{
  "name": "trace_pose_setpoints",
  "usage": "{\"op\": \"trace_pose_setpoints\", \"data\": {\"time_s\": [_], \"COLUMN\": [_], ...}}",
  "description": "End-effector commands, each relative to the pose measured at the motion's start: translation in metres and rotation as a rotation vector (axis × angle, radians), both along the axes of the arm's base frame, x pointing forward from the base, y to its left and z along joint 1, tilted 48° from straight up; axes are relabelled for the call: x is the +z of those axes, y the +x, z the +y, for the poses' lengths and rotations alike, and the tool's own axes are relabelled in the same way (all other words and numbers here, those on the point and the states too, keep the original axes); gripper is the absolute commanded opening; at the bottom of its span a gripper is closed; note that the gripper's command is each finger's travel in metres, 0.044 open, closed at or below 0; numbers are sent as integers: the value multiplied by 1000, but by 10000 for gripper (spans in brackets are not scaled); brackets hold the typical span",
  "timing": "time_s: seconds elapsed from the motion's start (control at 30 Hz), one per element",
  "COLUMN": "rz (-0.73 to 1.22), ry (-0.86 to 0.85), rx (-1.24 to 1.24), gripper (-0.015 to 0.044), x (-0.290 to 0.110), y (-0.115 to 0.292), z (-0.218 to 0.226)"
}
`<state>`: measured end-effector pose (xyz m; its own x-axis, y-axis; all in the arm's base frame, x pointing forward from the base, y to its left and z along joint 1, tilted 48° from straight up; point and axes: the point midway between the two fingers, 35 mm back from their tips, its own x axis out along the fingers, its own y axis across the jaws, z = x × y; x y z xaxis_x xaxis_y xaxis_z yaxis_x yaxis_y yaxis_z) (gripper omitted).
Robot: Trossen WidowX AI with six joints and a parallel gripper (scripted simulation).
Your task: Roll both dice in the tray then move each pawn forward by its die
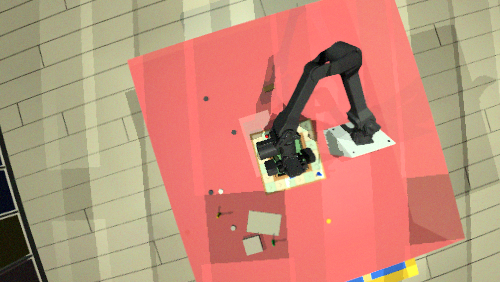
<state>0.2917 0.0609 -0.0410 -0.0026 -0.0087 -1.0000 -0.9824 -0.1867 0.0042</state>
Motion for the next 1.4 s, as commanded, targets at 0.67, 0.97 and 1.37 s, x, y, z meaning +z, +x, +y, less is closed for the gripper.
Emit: {"op": "trace_pose_setpoints", "data": {"time_s": [0.67, 0.97, 1.37], "rz": [-16, -16, -9], "ry": [21, 21, 13], "rx": [14, 14, 7], "gripper": [0, 131, 440], "x": [45, 45, 70], "y": [8, 8, -3], "z": [13, 13, 41]}}
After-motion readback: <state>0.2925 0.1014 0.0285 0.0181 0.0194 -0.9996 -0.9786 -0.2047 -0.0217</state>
